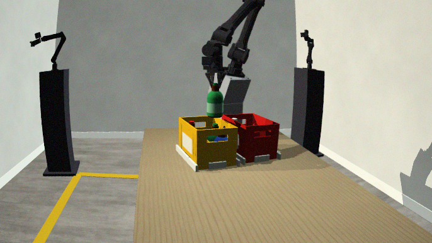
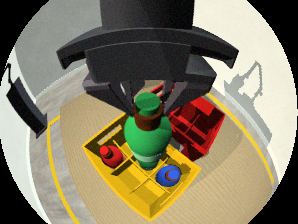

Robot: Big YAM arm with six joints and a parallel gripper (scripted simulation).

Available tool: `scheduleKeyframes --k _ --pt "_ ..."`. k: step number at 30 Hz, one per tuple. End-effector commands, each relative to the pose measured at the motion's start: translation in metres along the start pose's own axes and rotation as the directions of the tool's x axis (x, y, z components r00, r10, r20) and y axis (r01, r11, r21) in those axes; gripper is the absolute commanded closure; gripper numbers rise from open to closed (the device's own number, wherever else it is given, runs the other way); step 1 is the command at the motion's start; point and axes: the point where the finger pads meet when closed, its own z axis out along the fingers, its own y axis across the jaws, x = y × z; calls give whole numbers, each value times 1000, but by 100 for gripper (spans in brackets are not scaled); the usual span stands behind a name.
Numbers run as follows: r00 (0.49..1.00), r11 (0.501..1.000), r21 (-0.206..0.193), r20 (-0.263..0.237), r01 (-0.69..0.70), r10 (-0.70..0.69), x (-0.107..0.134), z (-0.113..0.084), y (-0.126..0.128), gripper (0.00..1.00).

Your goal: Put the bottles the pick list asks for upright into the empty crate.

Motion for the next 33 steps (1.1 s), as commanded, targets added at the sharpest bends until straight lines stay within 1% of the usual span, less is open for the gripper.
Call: scheduleKeyframes --k 1,4,6,8,13,14,16,19,21,23,25,28,30,31,32,33 --pt "999 1000 0 48 17 -17 -2 -18 16 100" --pt "998 1000 0 53 19 -19 1 -18 20 100" --pt "997 1000 -2 77 28 -27 -7 -23 25 100" --pt "998 1000 -1 60 21 -21 5 -18 25 100" --pt "998 1000 -1 54 19 -19 10 -19 30 100" --pt "995 1000 -2 92 23 -23 -8 -31 33 100" --pt "998 1000 -1 54 19 -19 16 -17 33 100" --pt "999 1000 -1 46 16 -16 22 -17 37 100" --pt "999 1000 -2 52 18 -18 24 -17 40 100" --pt "997 1000 -5 76 26 -26 16 -22 46 100" --pt "998 1000 -3 59 20 -20 28 -17 45 100" --pt "999 1000 -2 48 16 -16 34 -17 49 100" --pt "999 1000 -2 48 16 -16 34 -17 49 100" --pt "996 999 -8 90 31 -30 15 -29 58 100" --pt "996 1000 -7 81 28 -27 22 -26 57 100" --pt "998 1000 -4 60 21 -20 34 -19 54 100"
